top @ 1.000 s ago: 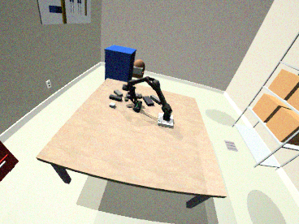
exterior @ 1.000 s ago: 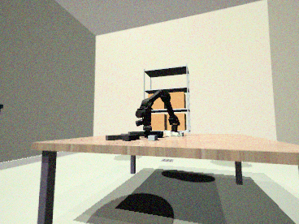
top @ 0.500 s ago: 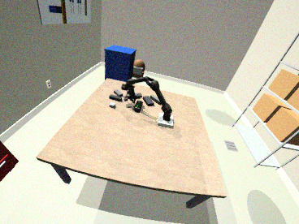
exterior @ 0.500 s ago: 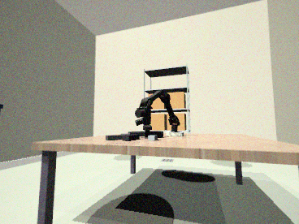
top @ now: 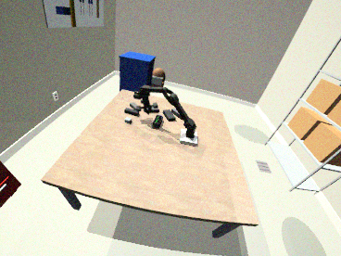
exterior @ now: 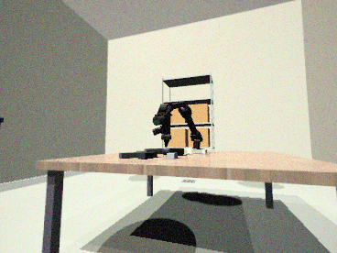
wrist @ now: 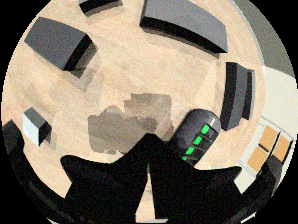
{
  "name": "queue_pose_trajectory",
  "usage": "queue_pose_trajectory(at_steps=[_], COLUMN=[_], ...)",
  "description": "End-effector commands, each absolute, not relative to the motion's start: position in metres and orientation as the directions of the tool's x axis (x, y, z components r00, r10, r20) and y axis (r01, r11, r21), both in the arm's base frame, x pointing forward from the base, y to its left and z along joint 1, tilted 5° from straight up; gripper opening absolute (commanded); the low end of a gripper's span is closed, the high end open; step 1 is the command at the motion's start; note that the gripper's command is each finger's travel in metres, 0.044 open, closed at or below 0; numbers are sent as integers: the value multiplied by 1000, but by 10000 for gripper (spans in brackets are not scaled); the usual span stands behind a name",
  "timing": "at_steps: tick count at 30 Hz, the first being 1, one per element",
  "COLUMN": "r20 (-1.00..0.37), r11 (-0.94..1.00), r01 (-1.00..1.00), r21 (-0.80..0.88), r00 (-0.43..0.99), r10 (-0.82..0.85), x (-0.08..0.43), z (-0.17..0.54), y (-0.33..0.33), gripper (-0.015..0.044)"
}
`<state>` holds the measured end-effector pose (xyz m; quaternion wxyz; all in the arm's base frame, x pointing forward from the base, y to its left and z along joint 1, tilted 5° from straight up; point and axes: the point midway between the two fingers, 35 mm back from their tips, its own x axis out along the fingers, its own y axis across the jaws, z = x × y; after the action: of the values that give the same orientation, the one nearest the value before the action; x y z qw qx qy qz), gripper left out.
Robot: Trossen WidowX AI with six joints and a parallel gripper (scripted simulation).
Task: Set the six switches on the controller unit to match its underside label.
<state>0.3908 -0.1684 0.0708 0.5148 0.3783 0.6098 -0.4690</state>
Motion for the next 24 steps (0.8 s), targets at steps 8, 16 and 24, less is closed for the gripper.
queue_pose_trajectory(at_steps=[8,16,24], r20=[-999,-997,-982], r11=[153,62,-25], r01=[988,995,982], r21=[-34,77,186], r00=[-34,77,187], r10=[0,12,20], x=[360,328,291], z=[92,95,88], y=[-154,-138,-119], gripper=[0,0,0])
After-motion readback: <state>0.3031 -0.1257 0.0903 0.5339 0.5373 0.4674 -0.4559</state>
